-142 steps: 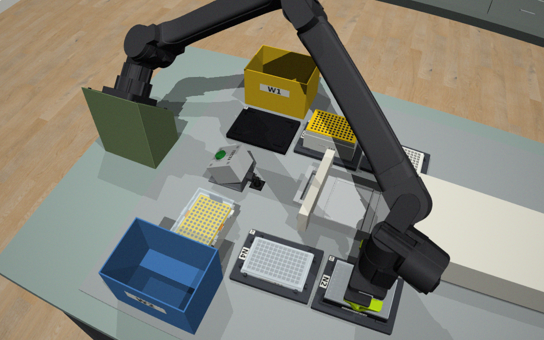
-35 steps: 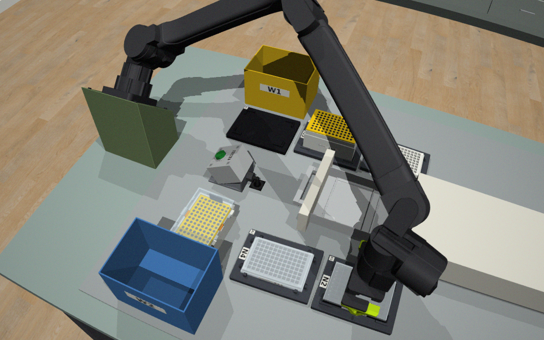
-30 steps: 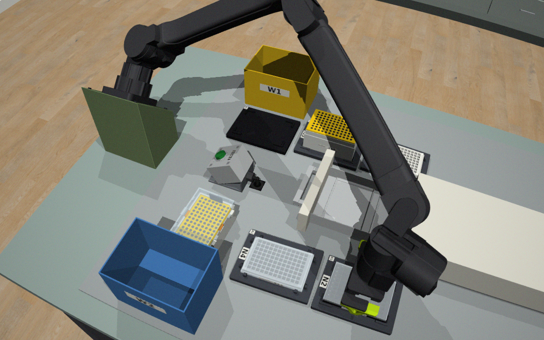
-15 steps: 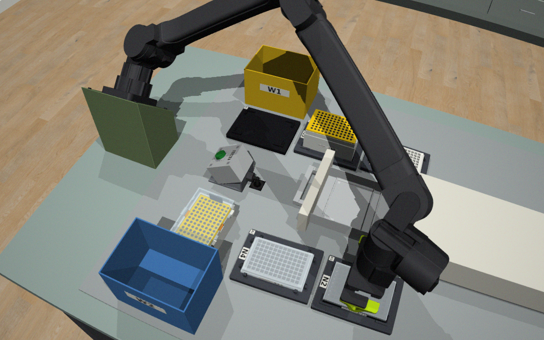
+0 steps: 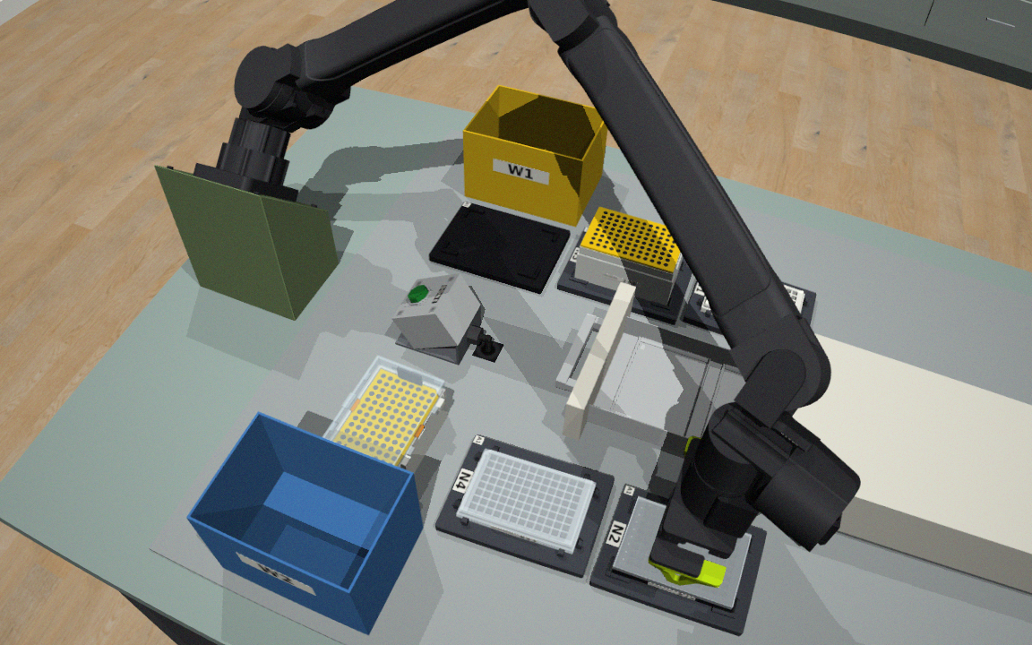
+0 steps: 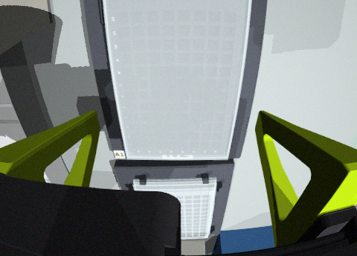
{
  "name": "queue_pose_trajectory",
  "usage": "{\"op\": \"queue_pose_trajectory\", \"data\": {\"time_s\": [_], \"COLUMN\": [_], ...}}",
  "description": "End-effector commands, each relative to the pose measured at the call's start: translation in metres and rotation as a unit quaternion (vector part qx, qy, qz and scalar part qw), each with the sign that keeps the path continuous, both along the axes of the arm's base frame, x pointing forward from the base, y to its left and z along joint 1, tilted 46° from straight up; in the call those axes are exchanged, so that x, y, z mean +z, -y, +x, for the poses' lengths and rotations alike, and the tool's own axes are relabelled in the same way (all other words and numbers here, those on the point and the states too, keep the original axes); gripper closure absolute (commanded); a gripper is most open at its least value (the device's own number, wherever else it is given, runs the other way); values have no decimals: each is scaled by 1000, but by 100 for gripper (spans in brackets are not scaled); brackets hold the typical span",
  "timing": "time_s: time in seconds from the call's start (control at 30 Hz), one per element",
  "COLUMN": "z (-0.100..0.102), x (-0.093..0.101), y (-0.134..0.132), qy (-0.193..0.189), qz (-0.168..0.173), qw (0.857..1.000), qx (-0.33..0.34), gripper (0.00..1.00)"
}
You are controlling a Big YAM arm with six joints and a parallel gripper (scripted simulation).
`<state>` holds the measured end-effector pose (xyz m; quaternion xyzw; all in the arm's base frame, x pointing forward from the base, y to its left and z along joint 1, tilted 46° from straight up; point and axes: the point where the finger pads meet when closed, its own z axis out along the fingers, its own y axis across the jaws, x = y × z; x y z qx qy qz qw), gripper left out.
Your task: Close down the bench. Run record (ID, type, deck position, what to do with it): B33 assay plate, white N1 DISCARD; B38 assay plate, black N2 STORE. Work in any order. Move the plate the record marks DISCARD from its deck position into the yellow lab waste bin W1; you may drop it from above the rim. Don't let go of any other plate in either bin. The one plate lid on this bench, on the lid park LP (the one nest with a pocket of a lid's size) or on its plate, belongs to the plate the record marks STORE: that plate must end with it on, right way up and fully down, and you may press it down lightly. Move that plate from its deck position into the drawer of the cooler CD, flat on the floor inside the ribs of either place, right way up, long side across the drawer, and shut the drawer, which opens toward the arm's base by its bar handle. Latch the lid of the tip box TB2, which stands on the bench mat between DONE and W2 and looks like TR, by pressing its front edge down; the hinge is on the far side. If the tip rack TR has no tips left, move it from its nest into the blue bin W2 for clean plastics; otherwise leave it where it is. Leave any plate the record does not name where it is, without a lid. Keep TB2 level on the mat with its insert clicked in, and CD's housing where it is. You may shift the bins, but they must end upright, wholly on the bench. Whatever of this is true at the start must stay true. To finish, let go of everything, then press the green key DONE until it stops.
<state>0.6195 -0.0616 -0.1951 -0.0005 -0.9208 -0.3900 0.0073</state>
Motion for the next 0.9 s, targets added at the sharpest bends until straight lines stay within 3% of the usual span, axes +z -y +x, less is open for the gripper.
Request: {"op": "queue_pose_trajectory", "data": {"time_s": [0.0,0.87], "z": [33,31], "x": [41,64], "y": [38,61], "qy": [48,48], "qz": [-14,-16], "qw": [999,999], "qx": [-16,-16], "gripper": [0,0]}}
